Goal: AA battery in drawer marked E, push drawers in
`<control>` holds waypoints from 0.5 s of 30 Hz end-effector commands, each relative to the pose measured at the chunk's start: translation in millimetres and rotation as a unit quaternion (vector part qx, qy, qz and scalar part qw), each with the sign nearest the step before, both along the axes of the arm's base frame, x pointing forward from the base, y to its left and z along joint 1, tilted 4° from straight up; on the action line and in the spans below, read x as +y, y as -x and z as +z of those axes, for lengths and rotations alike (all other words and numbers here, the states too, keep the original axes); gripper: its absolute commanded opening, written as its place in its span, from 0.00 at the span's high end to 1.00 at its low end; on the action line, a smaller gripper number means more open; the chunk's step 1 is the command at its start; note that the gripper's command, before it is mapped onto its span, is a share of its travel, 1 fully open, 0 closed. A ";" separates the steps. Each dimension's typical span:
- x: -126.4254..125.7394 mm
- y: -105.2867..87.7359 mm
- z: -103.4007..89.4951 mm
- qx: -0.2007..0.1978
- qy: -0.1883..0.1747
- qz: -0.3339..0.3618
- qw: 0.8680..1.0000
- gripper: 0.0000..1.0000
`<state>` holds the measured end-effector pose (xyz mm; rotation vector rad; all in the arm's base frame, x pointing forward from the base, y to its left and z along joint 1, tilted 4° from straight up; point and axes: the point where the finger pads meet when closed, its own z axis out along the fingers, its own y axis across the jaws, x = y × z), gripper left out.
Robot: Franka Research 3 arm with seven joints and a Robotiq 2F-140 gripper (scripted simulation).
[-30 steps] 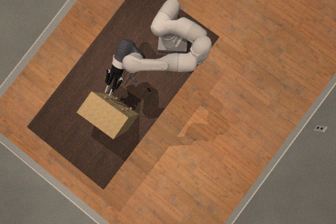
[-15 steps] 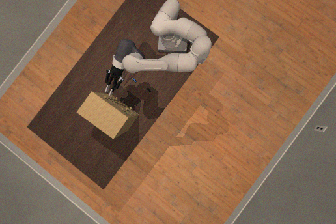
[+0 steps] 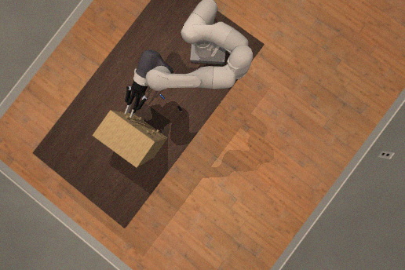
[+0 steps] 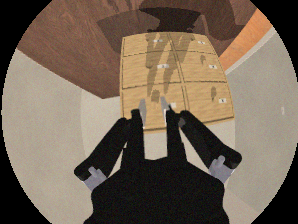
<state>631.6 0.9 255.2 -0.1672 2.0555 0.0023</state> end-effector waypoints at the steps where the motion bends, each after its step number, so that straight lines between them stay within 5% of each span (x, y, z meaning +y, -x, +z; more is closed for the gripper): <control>1: 0.6 -6.0 0.8 -0.001 -0.005 -0.003 1.000 0.80; 15: 2.1 -19.3 1.2 -0.001 -0.005 -0.003 1.000 0.80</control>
